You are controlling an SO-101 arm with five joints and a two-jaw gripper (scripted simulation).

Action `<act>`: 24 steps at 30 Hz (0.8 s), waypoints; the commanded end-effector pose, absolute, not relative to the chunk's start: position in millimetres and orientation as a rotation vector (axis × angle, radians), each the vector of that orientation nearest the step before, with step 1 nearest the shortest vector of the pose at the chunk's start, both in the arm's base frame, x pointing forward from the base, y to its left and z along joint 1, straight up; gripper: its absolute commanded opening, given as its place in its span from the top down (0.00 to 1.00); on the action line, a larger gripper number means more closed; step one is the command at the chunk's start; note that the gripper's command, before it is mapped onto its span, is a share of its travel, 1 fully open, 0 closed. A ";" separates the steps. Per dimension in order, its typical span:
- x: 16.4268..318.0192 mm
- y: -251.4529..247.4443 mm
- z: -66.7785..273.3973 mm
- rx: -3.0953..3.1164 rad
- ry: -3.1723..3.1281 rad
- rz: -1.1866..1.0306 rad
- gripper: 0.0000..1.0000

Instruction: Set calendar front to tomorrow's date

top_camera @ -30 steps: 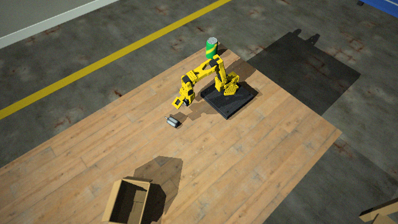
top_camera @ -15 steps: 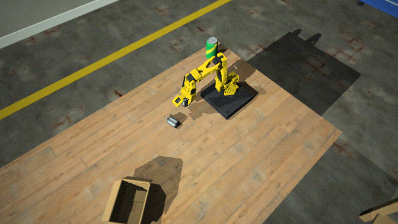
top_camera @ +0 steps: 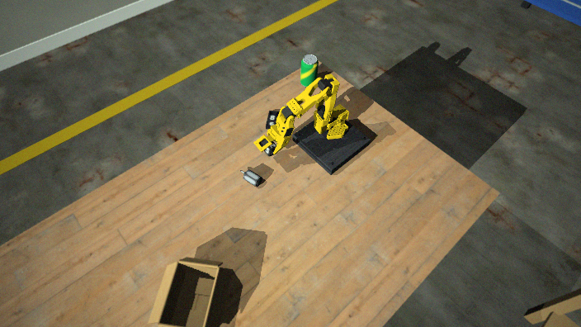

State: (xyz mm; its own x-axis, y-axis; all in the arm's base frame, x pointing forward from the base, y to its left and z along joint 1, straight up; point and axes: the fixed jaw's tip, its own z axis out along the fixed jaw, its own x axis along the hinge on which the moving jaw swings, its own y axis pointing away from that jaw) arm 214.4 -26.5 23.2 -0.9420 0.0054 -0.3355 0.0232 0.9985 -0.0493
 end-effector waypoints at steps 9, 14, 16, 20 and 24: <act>217.3 -26.8 23.9 0.051 2.726 -0.080 1.00; 220.7 -27.8 22.4 0.086 2.622 -0.089 1.00; 221.8 -28.3 22.2 0.102 2.572 -0.091 1.00; 222.5 -28.7 22.4 0.118 2.522 -0.094 1.00; 222.8 -29.2 23.7 0.142 2.434 -0.095 1.00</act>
State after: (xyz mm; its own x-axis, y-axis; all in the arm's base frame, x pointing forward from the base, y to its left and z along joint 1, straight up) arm 221.3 -27.5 20.8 -0.8155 0.0574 -0.5759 0.0996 0.9941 -0.0418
